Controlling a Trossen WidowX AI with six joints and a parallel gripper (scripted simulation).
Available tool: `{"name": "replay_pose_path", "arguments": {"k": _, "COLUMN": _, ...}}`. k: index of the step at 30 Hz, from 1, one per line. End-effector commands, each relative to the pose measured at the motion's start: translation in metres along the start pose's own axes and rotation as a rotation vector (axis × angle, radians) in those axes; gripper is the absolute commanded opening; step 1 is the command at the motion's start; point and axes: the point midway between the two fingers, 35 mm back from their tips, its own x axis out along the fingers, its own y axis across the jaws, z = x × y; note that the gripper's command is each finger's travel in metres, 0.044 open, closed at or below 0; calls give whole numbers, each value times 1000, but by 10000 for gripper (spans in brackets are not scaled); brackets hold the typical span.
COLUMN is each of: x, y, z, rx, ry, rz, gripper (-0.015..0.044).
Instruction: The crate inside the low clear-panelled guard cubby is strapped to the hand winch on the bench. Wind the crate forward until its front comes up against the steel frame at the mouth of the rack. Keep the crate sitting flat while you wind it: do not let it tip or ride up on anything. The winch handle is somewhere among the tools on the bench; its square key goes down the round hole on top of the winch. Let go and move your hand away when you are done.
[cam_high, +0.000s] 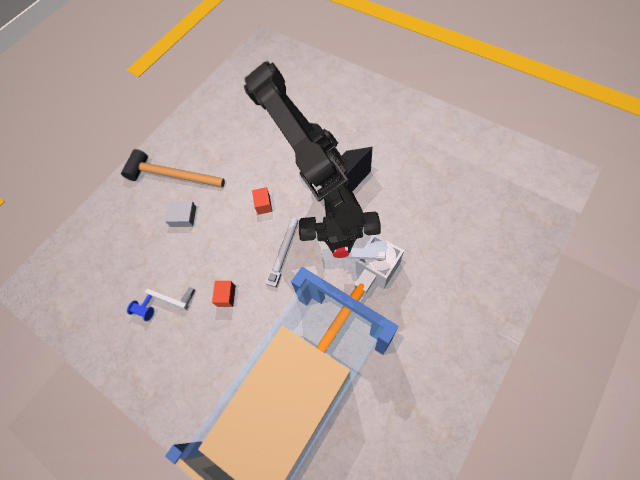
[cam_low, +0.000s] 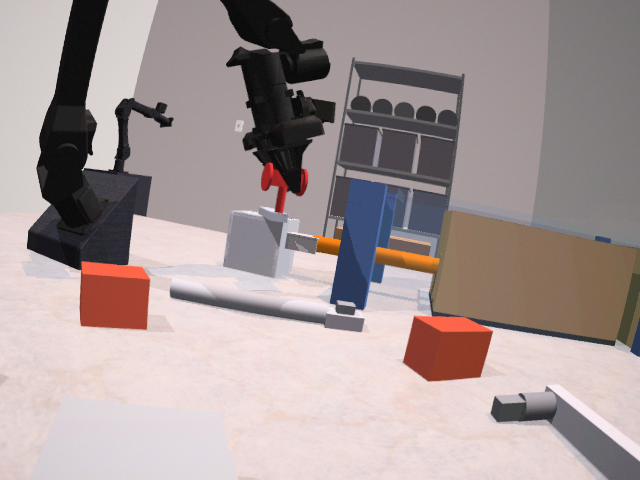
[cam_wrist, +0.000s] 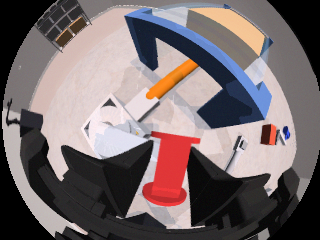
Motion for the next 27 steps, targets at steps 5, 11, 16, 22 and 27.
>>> {"name": "replay_pose_path", "arguments": {"k": 5, "x": 0, "y": 0, "z": 0, "rx": 0, "ry": 1, "rz": 0, "gripper": 26}}
{"name": "replay_pose_path", "arguments": {"k": 11, "x": 1, "y": -1, "z": -1, "rx": -2, "ry": 1, "rz": -2, "gripper": 0}}
{"name": "replay_pose_path", "arguments": {"k": 16, "x": 2, "y": -1, "z": -2, "rx": -4, "ry": 1, "rz": -4, "gripper": 0}}
{"name": "replay_pose_path", "arguments": {"k": 22, "x": 3, "y": -1, "z": 0, "rx": -4, "ry": 1, "rz": -4, "gripper": 0}}
{"name": "replay_pose_path", "arguments": {"k": 27, "x": 5, "y": -2, "z": 4, "rx": -4, "ry": 0, "rz": -4, "gripper": 0}}
